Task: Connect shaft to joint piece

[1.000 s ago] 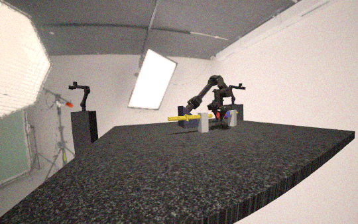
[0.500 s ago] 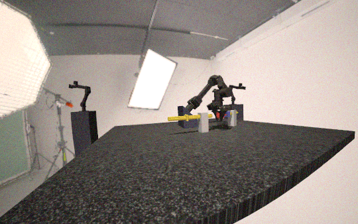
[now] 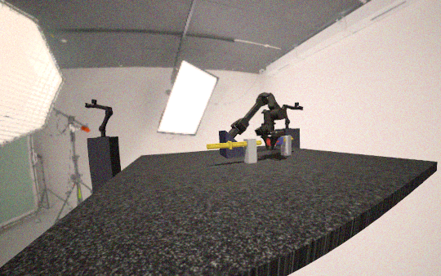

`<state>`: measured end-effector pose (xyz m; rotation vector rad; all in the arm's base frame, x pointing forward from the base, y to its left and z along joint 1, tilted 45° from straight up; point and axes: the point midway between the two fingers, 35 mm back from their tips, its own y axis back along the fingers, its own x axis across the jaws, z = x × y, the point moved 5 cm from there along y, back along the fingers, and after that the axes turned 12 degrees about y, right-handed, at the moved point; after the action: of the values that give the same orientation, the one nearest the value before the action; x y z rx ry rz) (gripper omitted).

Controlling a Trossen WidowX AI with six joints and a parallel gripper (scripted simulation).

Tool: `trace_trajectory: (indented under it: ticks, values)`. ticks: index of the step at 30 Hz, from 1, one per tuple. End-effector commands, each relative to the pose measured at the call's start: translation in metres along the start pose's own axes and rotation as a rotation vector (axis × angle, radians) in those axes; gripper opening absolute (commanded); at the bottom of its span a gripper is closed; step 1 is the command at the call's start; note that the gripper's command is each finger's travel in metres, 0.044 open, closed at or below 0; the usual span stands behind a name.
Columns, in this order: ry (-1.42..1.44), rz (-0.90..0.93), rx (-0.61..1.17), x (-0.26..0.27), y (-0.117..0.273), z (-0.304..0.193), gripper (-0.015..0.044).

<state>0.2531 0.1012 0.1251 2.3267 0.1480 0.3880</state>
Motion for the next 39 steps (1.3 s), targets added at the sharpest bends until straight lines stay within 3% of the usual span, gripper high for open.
trace_trajectory:
  ticks: [1,11,21,25,32,39]
  values:
    - [0.000,0.000,0.000,0.000,0.000,0.000,0.0173]
    - [0.000,0.000,0.000,0.000,0.000,0.000,0.0436]
    - [0.000,0.000,0.000,0.000,0.000,0.000,0.0440]
    - [0.004,-0.004,-0.063,0.001,0.027,-0.005,0.0440]
    - [0.010,-0.004,-0.068,0.000,0.030,-0.005,0.0440]
    - [0.224,-0.005,-0.071,0.003,0.051,-0.002,0.0440]
